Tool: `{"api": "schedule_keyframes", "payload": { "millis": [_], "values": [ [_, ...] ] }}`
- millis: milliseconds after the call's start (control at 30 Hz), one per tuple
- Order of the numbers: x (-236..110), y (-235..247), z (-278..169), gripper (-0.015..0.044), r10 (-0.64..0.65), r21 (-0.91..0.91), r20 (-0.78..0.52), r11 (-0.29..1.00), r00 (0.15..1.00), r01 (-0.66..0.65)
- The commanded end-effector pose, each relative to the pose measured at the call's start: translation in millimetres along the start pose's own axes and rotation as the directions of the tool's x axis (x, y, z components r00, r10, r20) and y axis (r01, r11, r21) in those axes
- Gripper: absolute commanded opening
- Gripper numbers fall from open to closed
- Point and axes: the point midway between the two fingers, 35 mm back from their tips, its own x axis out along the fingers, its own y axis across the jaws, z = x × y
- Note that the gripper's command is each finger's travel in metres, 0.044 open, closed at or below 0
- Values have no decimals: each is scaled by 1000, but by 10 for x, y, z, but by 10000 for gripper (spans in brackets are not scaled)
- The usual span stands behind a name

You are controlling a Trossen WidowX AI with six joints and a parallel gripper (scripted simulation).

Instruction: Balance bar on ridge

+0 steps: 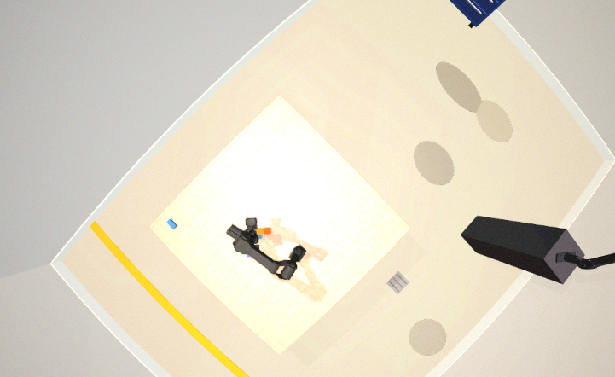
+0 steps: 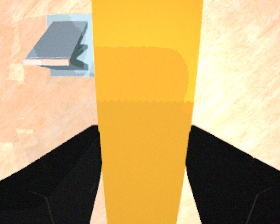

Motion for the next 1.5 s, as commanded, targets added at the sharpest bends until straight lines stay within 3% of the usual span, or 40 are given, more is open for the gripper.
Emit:
{"api": "schedule_keyframes", "payload": {
  "millis": [0,500,1467],
  "values": [
    [-22,121,125,0,0,10,6,1000,1000,-1],
    [-30,574,449,0,5,32,9,999,1000,-5],
    [380,581,455,0,5,32,9,999,1000,-5]
  ]
}}
